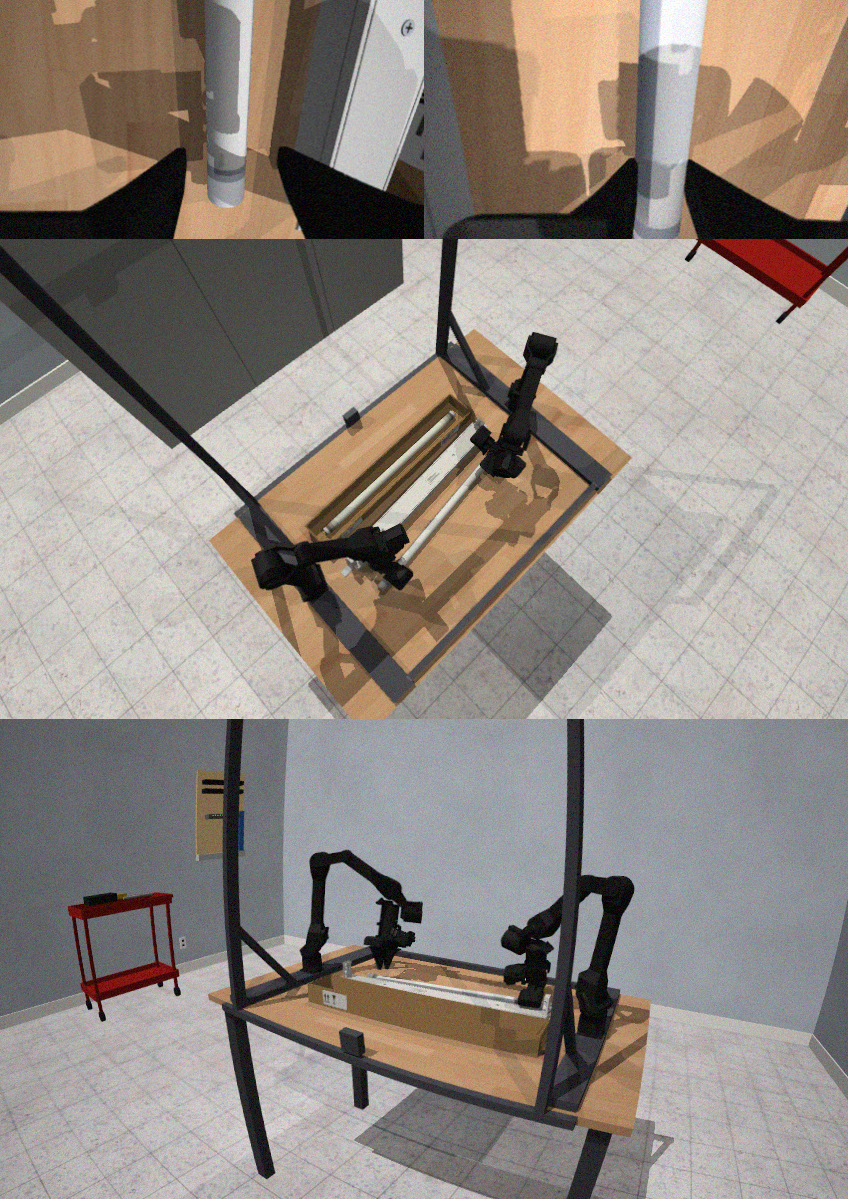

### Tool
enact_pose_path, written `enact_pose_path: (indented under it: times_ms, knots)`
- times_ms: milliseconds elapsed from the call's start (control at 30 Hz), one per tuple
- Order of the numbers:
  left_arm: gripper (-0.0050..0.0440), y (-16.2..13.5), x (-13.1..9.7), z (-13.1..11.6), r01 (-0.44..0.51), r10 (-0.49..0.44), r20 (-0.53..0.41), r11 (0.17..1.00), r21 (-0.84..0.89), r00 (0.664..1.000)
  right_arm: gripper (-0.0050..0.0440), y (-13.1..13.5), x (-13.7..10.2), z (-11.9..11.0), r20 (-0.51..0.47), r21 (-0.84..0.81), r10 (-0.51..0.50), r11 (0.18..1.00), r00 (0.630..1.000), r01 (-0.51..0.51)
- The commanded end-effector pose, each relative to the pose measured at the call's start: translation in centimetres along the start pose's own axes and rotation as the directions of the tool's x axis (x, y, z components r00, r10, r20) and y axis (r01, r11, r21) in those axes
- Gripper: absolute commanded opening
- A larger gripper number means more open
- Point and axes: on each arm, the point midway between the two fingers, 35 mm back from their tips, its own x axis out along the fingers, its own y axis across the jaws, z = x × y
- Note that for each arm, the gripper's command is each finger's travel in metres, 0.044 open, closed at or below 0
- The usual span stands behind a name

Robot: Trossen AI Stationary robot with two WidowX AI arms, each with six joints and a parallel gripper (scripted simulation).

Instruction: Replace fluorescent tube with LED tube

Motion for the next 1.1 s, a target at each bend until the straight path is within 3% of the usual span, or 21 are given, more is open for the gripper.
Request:
enact_pose_path:
  times_ms: [0,67,167,300,400,467,567,700,1067]
  knots:
    - [0.0230,0.1,-3.2,0.6,-0.016,0.015,0.041,1.000,0.012,0.999,0.0078,-0.6,-0.7,0.6,0.028,0.013,-0.018,1.000,0.999,0.018]
    - [0.0230,0.0,-4.1,0.6,-0.024,0.023,0.037,1.000,0.011,0.999,0.0078,-0.6,-0.7,0.6,0.028,0.013,-0.018,1.000,0.999,0.018]
    - [0.0230,-0.4,-3.4,0.4,-0.059,0.059,0.002,0.998,0.005,0.998,0.0078,-0.6,-0.7,0.6,0.028,0.013,-0.018,1.000,0.999,0.018]
    - [0.0230,-1.1,-1.7,0.1,-0.184,0.184,-0.051,0.983,0.002,0.982,0.0078,-0.6,-0.7,0.6,0.028,0.013,-0.018,1.000,0.999,0.018]
    - [0.0230,-1.9,-0.4,0.2,-0.328,0.328,-0.062,0.945,0.004,0.943,0.0078,-0.6,-0.7,0.6,0.028,0.013,-0.018,1.000,0.999,0.018]
    - [0.0230,-1.9,-0.4,0.2,-0.328,0.328,-0.062,0.945,0.004,0.943,0.0078,-0.6,-0.7,0.6,0.028,0.013,-0.018,1.000,0.999,0.018]
    - [0.0230,-2.8,0.6,0.3,-0.461,0.461,-0.038,0.887,0.003,0.887,0.0078,-0.6,-0.7,0.6,0.028,0.013,-0.018,1.000,0.999,0.018]
    - [0.0230,-3.3,1.7,0.4,-0.557,0.557,-0.005,0.831,-0.002,0.831,0.0078,-0.6,-0.7,0.6,0.028,0.013,-0.018,1.000,0.999,0.018]
    - [0.0230,-1.9,3.7,0.4,-0.566,0.566,-0.002,0.824,-0.003,0.824,0.0078,-0.6,-0.7,0.6,0.028,0.013,-0.018,1.000,0.999,0.018]
